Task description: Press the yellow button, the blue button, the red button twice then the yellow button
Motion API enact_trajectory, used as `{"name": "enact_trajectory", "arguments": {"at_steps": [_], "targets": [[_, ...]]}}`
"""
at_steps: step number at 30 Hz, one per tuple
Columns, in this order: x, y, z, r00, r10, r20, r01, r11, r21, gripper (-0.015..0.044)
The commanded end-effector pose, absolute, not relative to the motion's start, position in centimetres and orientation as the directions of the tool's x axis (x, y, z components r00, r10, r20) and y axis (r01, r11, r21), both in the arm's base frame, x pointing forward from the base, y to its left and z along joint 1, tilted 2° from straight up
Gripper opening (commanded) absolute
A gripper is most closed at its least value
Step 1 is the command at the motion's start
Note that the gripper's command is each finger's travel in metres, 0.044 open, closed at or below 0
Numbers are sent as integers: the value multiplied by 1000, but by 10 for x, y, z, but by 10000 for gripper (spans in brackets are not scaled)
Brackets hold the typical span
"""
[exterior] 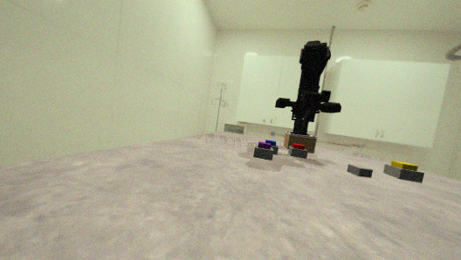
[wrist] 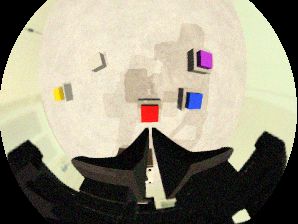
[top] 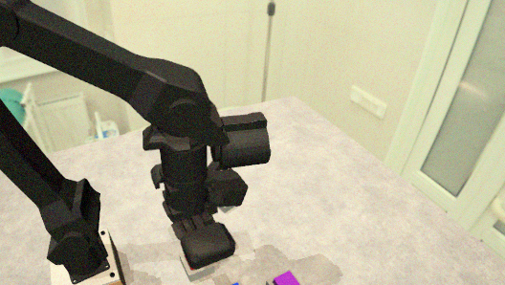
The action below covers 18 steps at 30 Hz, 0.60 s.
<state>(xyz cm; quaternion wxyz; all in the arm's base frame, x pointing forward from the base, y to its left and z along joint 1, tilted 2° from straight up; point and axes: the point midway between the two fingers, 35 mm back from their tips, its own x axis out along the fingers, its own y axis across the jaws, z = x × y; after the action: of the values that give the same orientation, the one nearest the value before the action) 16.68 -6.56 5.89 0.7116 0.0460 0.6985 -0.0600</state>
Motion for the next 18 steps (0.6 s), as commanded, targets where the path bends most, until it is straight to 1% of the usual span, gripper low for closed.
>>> {"name": "enact_trajectory", "arguments": {"at_steps": [1,7,11,18], "targets": [[168,-66,99,42,-34,-999,154,988,-27,20],[173,-61,102,41,-31,-999,137,990,-25,20],[204,-31,106,38,-14,-999,54,998,-12,20],[242,28,110,38,-15,-999,90,996,-11,20]]}}
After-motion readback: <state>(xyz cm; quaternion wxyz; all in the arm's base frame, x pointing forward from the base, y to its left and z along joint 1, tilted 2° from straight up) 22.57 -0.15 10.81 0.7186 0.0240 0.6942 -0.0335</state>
